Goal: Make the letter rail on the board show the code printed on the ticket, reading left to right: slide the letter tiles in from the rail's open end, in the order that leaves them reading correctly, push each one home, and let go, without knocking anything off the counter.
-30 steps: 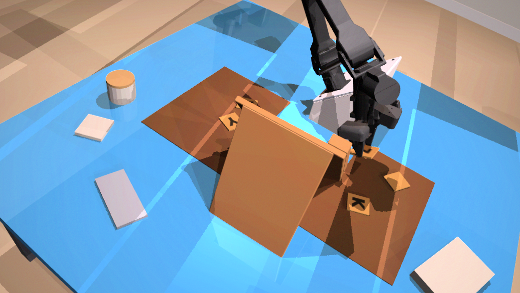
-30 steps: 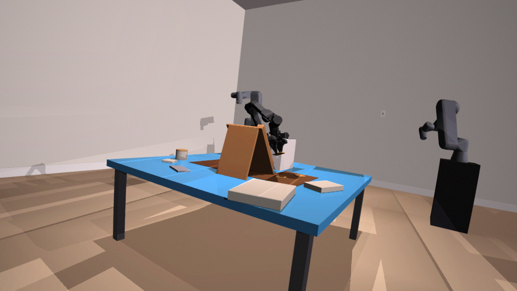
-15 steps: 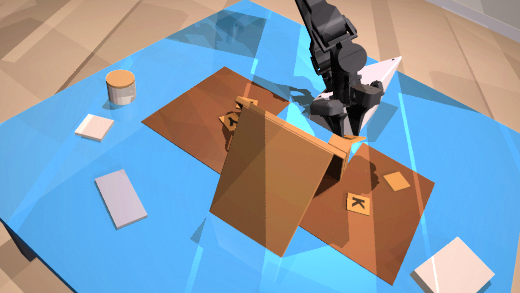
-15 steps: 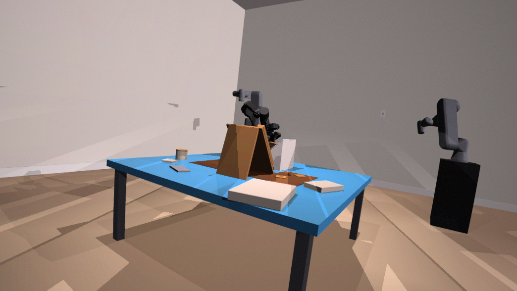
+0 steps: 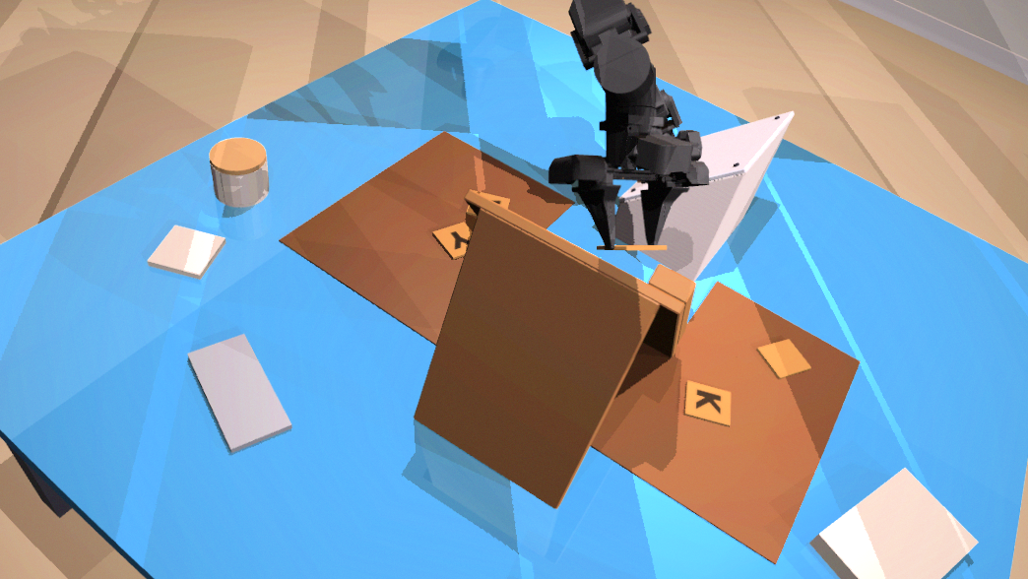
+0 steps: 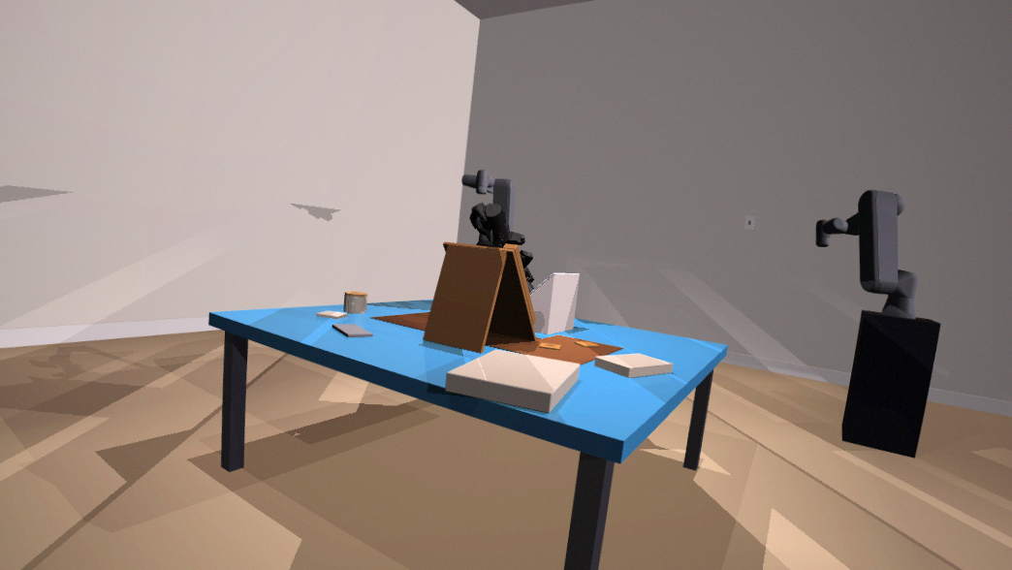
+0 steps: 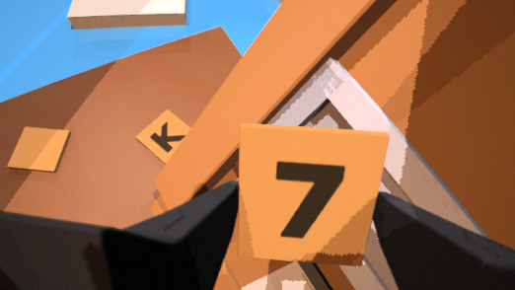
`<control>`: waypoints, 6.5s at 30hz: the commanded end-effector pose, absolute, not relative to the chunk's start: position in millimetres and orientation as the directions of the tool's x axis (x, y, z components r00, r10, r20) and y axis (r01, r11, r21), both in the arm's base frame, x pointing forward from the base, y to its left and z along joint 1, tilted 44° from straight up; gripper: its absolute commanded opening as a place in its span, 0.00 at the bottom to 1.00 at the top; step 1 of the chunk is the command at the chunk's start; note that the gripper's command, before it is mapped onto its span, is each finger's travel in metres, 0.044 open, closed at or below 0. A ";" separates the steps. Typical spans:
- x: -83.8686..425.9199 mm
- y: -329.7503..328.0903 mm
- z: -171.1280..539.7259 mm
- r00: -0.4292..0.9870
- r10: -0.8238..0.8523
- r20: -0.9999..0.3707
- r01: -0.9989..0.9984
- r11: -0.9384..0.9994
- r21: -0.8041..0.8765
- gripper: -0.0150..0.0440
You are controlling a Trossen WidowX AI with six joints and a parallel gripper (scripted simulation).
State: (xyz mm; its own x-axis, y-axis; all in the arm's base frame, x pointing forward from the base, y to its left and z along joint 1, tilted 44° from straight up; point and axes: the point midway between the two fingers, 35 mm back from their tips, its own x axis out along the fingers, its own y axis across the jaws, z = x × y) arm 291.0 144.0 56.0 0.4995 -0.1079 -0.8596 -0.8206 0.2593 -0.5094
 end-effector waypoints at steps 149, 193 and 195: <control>336.7 -7.2 159.2 0.822 -0.339 -0.458 -0.089 0.718 -0.690 0.25; 334.9 8.8 143.7 0.821 -0.338 -0.459 -0.090 0.719 -0.689 0.25; 334.9 9.5 143.0 0.821 -0.338 -0.459 -0.090 0.719 -0.689 0.25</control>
State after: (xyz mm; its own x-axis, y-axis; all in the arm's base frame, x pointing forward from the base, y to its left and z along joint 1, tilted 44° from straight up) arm 335.7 8.7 145.3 0.8232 -0.3339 -0.4592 -0.0925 0.7192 -0.6886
